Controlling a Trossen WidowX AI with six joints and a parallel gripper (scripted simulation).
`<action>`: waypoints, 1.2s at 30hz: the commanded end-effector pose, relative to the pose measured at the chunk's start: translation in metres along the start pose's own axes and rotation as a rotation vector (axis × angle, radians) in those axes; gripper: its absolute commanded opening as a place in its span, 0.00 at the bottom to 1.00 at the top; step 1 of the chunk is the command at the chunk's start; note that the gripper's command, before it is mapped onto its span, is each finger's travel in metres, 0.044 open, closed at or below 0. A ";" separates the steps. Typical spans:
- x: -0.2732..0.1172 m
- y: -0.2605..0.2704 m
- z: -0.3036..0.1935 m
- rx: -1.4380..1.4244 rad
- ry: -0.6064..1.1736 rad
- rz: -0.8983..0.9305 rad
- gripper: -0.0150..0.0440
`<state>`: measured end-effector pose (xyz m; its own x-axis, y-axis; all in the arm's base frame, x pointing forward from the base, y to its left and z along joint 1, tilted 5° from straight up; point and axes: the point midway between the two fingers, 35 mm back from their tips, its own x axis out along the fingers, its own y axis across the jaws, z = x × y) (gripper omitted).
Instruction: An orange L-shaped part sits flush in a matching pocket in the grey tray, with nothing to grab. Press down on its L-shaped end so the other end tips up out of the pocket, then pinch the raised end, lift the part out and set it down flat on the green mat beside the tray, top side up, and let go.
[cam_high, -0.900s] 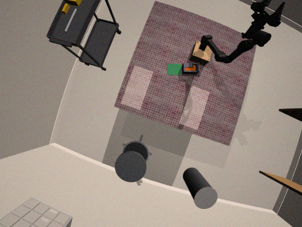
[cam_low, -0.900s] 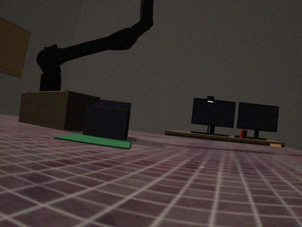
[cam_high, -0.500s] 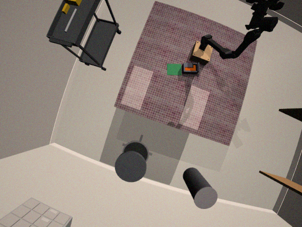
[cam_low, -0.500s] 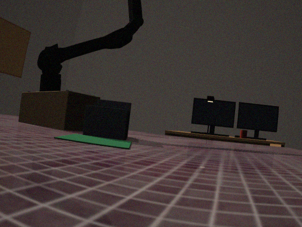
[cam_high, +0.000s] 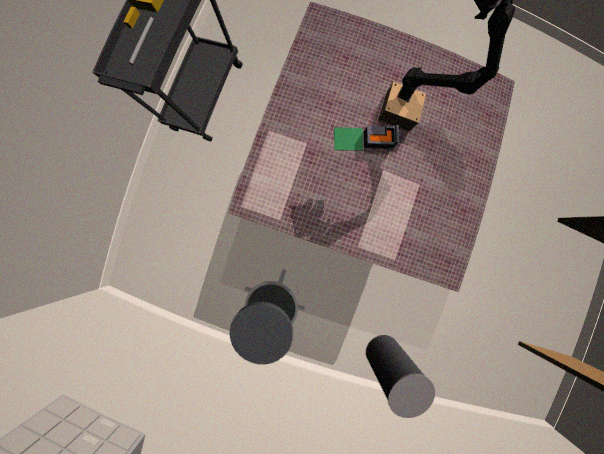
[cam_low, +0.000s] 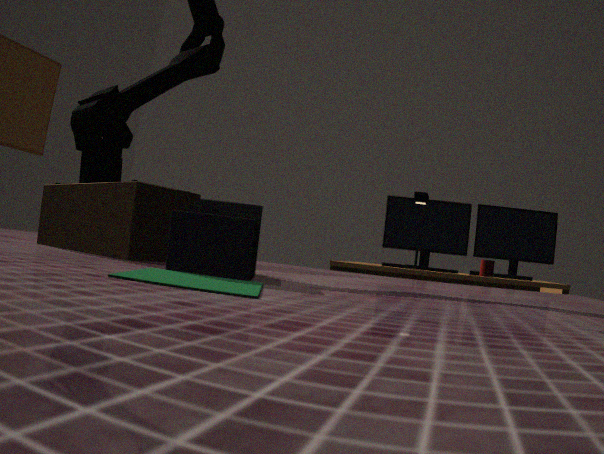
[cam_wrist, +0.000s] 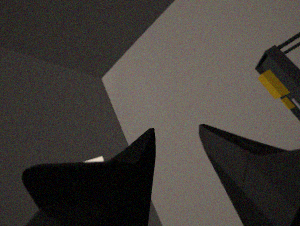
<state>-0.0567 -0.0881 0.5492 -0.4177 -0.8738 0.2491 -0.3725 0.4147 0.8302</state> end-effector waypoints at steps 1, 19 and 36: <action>0.037 -0.066 -0.019 -0.240 0.141 -0.249 0.56; -0.032 -0.309 -0.115 -1.186 1.124 -0.732 0.56; -0.253 -0.429 -0.074 -1.936 2.457 -0.350 0.56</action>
<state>0.2655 -0.1093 0.2050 0.4322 -0.2660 -0.8617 0.6984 0.7032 0.1333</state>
